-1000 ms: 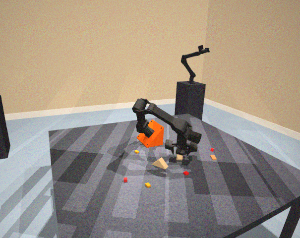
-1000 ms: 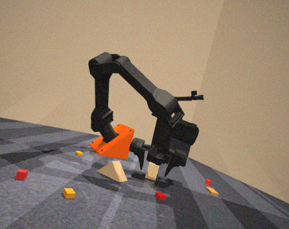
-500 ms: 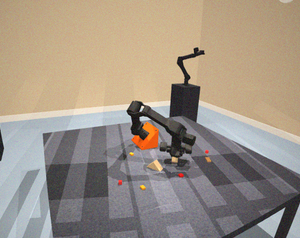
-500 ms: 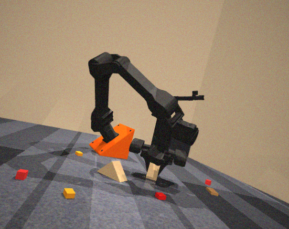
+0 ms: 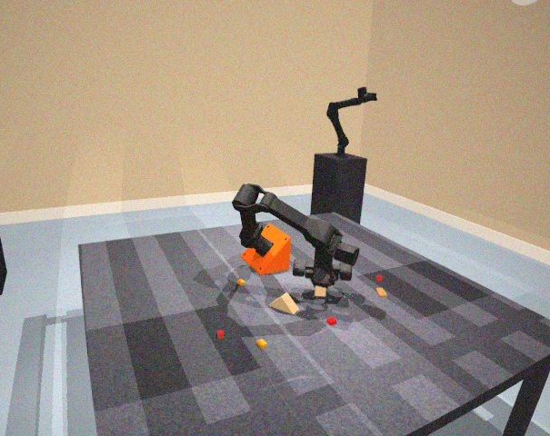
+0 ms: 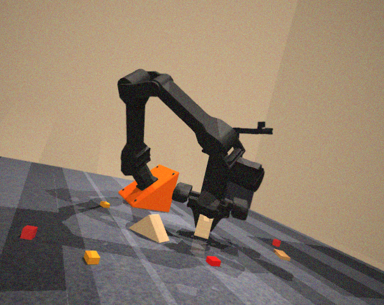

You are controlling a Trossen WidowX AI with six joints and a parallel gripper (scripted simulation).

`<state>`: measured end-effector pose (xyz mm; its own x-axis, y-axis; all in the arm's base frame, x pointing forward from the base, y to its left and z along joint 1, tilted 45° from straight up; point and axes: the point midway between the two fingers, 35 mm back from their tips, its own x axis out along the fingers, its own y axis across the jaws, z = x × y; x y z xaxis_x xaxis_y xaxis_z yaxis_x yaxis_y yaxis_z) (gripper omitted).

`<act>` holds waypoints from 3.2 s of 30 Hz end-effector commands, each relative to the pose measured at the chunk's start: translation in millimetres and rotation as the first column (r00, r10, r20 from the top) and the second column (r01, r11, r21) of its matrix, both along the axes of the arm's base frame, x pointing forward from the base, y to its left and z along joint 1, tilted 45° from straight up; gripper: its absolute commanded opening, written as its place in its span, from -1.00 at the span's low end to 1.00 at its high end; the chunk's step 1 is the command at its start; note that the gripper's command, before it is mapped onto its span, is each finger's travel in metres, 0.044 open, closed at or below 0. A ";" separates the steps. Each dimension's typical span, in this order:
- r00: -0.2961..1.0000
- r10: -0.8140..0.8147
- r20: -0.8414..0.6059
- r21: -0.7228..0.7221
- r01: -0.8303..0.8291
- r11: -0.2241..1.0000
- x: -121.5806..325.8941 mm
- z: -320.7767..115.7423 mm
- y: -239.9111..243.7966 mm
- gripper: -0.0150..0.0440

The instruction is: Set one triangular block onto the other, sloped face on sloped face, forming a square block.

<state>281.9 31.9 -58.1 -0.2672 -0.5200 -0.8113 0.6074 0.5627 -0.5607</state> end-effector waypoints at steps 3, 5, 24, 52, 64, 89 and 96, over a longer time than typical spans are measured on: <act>0.996 0.069 0.064 -0.074 -0.064 0.995 -4.5 1.2 6.4 -0.49; 0.991 0.101 0.091 -0.109 -0.091 0.990 -6.7 1.7 9.4 -0.49; 0.865 0.418 0.278 -0.438 -0.273 0.857 -30.9 -1.0 34.0 -0.49; 0.483 0.827 0.287 -0.850 -0.270 0.453 -70.8 -26.0 50.1 -0.49; 0.506 0.816 0.281 -0.848 -0.268 0.458 -71.7 -24.6 47.0 0.13; 0.497 0.857 0.136 -0.820 -0.429 0.379 -71.7 46.4 115.2 1.00; 0.498 0.849 0.175 -0.819 -0.406 0.406 -69.6 43.8 112.8 1.00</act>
